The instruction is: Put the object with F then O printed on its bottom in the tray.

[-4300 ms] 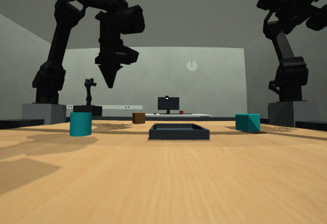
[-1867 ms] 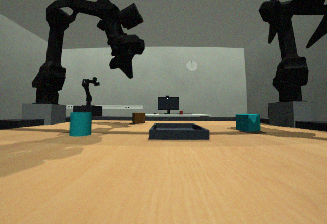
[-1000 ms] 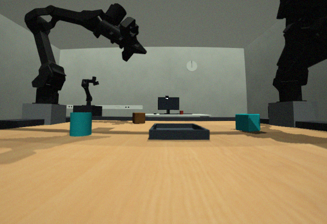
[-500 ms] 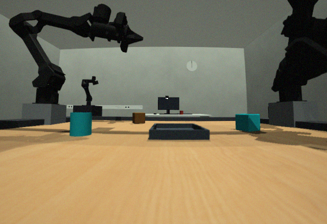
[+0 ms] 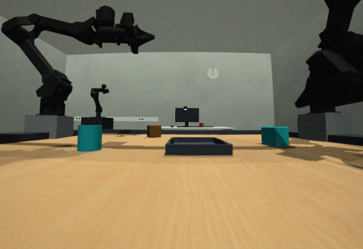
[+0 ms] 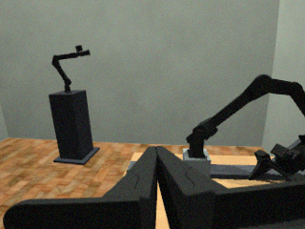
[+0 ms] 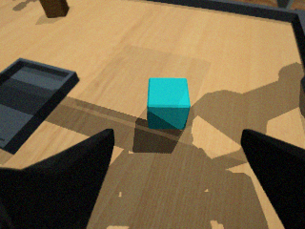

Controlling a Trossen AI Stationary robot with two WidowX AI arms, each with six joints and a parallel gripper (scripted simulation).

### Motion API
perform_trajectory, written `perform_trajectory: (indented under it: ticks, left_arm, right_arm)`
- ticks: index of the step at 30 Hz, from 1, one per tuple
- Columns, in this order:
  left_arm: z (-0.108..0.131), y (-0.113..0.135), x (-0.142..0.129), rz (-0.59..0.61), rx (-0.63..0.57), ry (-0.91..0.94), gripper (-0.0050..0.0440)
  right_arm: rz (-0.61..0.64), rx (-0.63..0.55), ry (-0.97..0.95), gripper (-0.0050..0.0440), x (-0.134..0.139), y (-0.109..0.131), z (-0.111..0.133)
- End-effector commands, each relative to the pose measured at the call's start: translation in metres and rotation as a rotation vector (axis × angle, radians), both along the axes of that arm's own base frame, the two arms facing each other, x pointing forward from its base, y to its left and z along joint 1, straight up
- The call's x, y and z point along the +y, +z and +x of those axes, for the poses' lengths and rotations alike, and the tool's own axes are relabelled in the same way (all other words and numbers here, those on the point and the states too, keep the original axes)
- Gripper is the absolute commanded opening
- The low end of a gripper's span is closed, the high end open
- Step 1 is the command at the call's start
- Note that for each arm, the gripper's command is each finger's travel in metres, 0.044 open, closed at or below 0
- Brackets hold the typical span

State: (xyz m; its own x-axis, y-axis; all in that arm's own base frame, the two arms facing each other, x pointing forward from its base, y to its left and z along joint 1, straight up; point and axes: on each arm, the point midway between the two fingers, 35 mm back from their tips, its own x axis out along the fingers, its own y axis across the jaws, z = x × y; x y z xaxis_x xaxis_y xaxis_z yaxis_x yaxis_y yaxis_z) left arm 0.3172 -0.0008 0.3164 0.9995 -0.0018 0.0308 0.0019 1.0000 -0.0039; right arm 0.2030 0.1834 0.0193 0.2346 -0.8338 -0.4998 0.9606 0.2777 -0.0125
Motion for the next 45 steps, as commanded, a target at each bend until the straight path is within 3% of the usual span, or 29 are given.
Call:
perform_trajectory:
  ticks: [1, 13, 22, 31, 45]
  left_arm:
    - [-0.002, 0.001, 0.002, 0.008, -0.011, 0.004, -0.0050]
    - [-0.001, 0.006, 0.001, 0.004, -0.019, 0.002, -0.0050]
    - [-0.001, 0.006, 0.001, 0.004, -0.019, 0.002, -0.0050]
    - [-0.001, 0.006, 0.001, 0.004, -0.019, 0.002, -0.0050]
    - [-0.001, 0.006, 0.001, 0.004, -0.019, 0.002, -0.0050]
  right_arm:
    - [0.035, -0.033, -0.008, 0.0400, 0.006, 0.008, 0.004]
    - [0.037, -0.027, -0.003, 0.0400, -0.005, 0.004, 0.008]
    - [0.037, -0.019, -0.002, 0.0400, -0.048, -0.025, 0.022]
    - [0.027, -0.030, -0.005, 0.0400, -0.076, -0.039, 0.027]
    - [0.015, -0.023, -0.005, 0.0400, -0.089, -0.049, 0.029]
